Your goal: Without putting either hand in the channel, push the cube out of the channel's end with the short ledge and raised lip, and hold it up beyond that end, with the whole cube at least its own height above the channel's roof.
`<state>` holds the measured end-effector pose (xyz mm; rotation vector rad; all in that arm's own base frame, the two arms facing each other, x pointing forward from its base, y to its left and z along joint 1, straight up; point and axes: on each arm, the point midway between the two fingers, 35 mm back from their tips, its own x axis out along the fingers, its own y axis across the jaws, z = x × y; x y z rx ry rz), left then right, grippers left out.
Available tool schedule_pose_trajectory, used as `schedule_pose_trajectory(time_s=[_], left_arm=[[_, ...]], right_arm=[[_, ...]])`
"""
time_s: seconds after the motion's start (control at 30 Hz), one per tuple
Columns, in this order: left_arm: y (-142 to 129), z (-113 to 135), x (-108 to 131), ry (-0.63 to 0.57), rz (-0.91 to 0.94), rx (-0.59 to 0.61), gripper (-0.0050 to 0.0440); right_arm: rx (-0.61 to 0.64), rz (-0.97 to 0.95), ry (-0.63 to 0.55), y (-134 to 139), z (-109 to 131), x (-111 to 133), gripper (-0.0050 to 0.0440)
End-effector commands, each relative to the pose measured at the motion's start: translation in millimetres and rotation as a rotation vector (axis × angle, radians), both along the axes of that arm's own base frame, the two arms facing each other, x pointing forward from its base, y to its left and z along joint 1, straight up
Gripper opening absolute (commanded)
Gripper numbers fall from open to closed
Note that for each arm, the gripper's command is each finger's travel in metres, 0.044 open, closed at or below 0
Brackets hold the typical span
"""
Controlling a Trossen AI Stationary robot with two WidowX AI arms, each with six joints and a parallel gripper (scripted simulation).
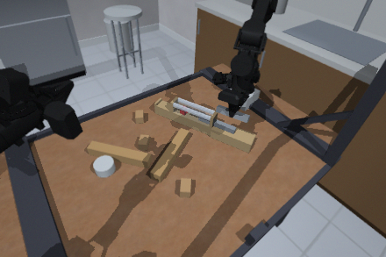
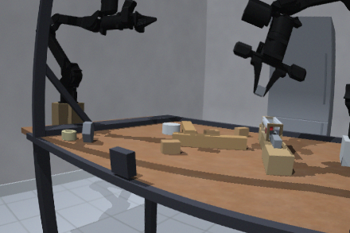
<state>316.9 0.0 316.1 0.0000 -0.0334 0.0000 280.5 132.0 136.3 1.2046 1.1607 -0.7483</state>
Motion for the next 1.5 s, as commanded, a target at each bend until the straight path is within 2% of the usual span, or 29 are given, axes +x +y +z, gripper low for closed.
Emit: schedule_pose_trajectory(time_s=[0.0, 0.13, 0.5, 0.83, 1.47], left_arm=[[0, 7, -1, -0.017, 0.000, 0.000, 0.0000], [0, 7, -1, -0.017, 0.000, 0.000, 0.0000], [0, 7, -1, -0.017, 0.000, 0.000, 0.0000], [0, 7, -1, -0.017, 0.000, 0.000, 0.0000], [0, 7, -1, -0.017, 0.000, 0.000, 0.0000]], right_arm=[[-0.013, 0.023, 0.116, 33, -36, -21, 0.0000], [-0.060, 0.037, 0.215, 54, -67, -47, 0.0000], [-0.117, 0.046, 0.283, 61, -88, -70, 0.0000], [-0.122, 0.047, 0.290, 59, -89, -71, 0.0000], [-0.121, 0.046, 0.287, 58, -105, -70, 0.0000]])
